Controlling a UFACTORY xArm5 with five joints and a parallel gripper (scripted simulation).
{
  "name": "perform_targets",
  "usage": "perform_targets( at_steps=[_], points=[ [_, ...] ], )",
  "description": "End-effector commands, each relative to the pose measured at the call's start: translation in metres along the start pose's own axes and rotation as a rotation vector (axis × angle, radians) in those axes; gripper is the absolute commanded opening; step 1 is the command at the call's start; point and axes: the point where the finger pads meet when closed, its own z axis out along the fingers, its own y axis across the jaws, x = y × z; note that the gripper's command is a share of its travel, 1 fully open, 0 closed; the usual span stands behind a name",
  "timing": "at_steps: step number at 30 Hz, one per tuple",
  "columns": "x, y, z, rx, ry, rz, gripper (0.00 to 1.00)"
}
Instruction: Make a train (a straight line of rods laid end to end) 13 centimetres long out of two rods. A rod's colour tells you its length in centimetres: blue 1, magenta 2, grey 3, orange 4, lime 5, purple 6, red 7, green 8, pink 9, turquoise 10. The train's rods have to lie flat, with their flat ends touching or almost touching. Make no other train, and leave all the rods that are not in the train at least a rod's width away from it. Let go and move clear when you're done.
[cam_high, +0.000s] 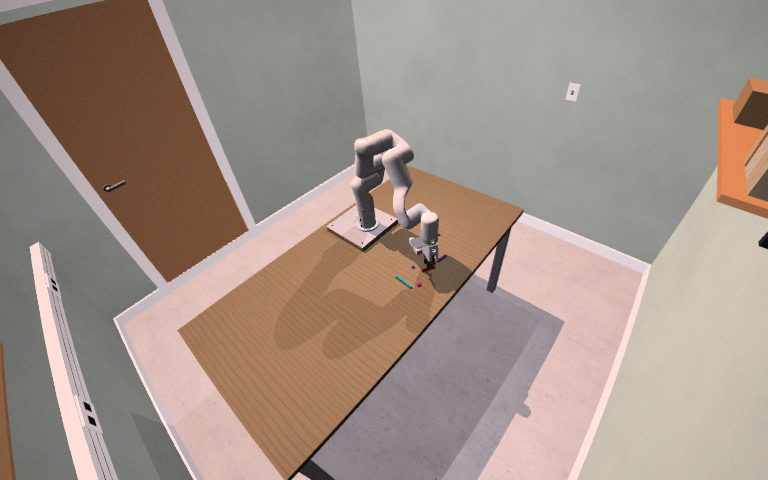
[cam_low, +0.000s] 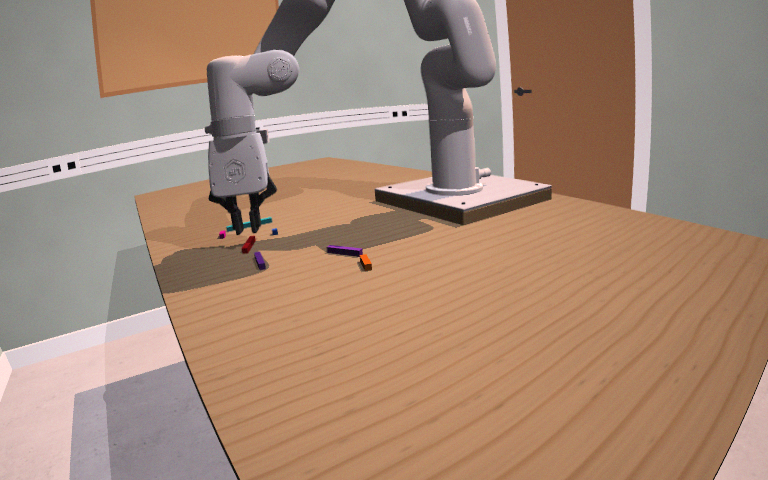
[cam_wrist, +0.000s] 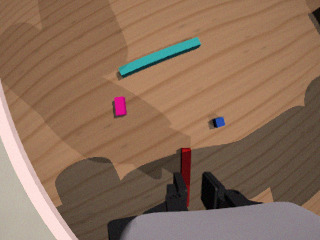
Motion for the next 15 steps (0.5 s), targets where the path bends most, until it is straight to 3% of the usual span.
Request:
perform_targets(
  at_steps=[1, 15],
  points=[
    [-0.0004, -0.0016, 0.0049, 0.004, -0.002, 0.000, 0.24],
    [-0.0001, -0.0018, 0.0112, 0.004, -0.002, 0.000, 0.24]
  ],
)
